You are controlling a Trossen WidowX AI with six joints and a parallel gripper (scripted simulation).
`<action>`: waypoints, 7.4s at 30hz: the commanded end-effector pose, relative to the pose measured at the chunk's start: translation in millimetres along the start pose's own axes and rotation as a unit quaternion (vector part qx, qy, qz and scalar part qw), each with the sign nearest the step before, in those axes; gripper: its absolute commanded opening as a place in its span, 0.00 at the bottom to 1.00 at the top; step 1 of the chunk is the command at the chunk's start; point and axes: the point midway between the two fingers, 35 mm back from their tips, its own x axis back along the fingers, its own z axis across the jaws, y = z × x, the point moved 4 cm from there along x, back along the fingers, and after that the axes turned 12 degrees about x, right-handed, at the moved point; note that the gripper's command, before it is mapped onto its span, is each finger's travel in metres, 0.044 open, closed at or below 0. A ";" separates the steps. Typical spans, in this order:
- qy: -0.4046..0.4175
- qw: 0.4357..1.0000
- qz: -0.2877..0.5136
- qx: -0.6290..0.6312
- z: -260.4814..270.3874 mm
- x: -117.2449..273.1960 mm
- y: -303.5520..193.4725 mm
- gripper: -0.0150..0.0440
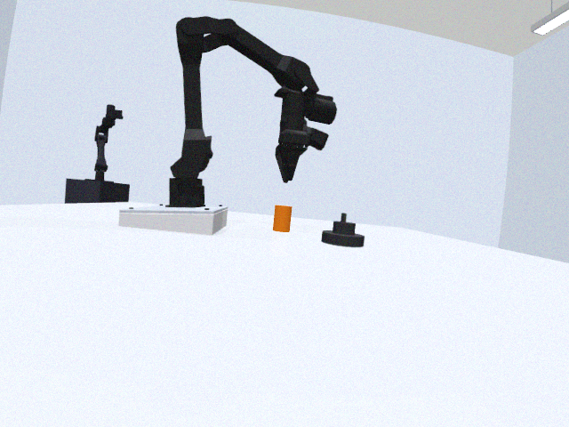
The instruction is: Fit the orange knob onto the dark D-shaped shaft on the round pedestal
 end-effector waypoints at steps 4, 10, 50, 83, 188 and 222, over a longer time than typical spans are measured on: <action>-0.002 1.000 0.007 -0.006 -0.4 -26.7 -2.6 1.00; -0.002 1.000 0.007 -0.006 -0.4 -41.7 -2.9 1.00; -0.002 1.000 0.007 -0.006 -0.6 -100.6 -2.8 1.00; -0.002 1.000 0.007 -0.006 0.4 -76.5 5.7 0.25; -0.008 1.000 0.004 -0.008 -145.8 -43.4 78.8 0.25; -0.008 1.000 0.004 -0.008 -144.6 -44.8 77.4 0.25</action>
